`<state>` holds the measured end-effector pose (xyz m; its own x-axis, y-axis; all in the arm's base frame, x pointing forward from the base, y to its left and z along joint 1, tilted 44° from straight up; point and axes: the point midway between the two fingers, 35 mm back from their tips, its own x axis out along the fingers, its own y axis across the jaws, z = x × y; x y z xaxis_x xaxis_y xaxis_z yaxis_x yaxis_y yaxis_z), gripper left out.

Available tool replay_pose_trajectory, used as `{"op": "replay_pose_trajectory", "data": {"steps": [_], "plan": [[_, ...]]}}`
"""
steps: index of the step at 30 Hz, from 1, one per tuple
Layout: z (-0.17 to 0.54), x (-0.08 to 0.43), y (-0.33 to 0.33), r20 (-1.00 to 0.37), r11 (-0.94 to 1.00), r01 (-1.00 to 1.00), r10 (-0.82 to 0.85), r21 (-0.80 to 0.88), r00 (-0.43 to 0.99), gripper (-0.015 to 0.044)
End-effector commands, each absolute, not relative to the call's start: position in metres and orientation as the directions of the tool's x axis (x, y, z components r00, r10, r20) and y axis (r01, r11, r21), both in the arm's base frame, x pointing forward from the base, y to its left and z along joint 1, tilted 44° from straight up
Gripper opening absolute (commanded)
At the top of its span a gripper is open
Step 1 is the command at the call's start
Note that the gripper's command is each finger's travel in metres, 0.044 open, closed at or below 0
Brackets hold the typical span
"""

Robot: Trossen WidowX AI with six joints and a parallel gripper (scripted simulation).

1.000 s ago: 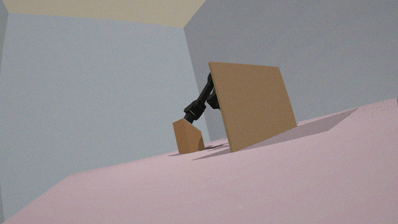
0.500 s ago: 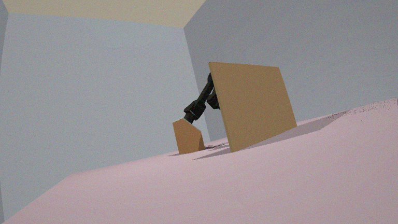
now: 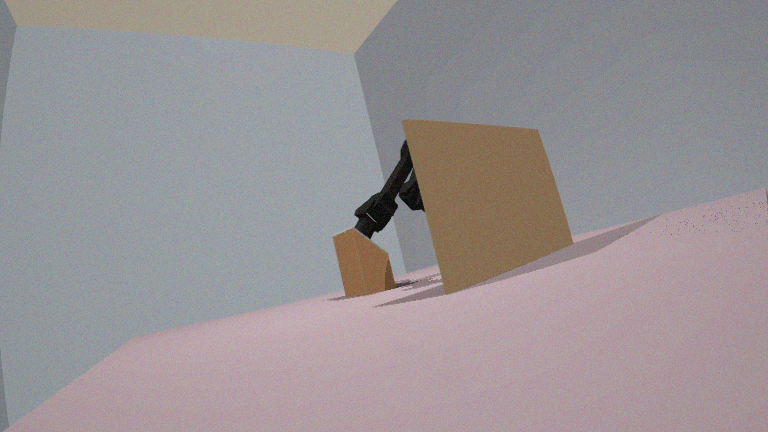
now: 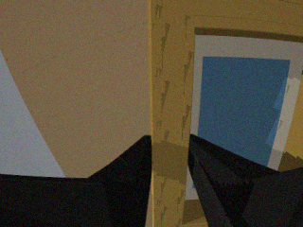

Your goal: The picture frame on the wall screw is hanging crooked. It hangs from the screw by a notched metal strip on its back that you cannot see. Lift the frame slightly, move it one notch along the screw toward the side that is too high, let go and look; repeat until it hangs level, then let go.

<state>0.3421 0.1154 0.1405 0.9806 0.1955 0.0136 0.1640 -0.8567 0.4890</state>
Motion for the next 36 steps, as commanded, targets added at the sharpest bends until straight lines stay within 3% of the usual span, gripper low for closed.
{"op": "replay_pose_trajectory", "data": {"steps": [1, 36], "plan": [[0.1405, 0.3424, 0.1157, 0.013, -0.854, 0.165, 0.197, 0.493, 0.980, 0.0000], [0.1447, 0.3436, 0.1081, 0.014, -0.854, 0.165, 0.197, 0.493, 0.980, 0.0000]]}}
